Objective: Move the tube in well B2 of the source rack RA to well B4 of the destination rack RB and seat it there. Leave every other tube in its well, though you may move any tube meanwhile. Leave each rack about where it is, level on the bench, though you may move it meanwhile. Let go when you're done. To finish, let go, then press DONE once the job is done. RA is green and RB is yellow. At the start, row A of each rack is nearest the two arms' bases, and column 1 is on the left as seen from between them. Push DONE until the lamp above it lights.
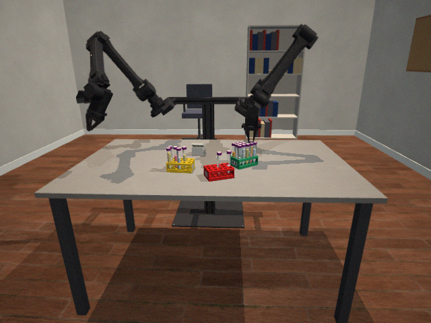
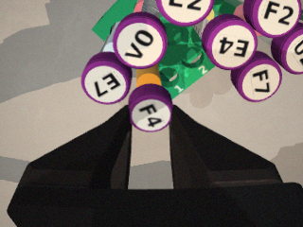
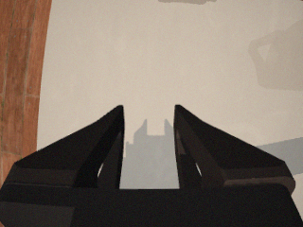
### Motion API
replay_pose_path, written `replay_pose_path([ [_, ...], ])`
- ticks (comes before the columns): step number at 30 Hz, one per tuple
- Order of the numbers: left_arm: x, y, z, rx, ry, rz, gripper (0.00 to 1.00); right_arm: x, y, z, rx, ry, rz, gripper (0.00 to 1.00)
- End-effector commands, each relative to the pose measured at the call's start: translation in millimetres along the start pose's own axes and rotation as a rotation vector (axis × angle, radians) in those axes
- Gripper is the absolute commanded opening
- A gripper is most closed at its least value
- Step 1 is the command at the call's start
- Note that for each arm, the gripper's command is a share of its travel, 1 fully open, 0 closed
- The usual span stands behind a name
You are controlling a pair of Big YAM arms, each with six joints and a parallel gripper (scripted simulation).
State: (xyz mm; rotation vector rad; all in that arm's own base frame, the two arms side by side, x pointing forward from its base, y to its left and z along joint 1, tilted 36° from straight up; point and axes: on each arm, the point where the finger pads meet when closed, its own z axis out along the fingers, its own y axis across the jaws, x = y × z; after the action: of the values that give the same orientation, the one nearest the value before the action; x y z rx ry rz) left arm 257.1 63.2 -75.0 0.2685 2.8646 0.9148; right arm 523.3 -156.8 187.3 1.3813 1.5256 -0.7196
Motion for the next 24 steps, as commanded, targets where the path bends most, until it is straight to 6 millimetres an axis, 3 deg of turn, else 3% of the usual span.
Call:
replay_pose_path([
  [1,6.7,0.5,6.9,0.0,0.019,0.007,0.0,-9.5,9.1,-4.6,-0.015,-0.006,0.024,0.3],
  [20,6.7,0.5,6.9,0.0,0.019,0.007,0.0,-9.5,9.1,-4.6,-0.015,-0.006,0.024,0.3],
  [21,6.7,0.5,6.9,0.0,0.019,0.007,0.24,-9.5,9.1,-4.6,-0.015,-0.006,0.024,0.3],
  [24,6.7,0.6,6.9,0.0,0.019,0.007,0.24,-9.5,9.1,-4.6,-0.015,-0.006,0.024,0.3],
])
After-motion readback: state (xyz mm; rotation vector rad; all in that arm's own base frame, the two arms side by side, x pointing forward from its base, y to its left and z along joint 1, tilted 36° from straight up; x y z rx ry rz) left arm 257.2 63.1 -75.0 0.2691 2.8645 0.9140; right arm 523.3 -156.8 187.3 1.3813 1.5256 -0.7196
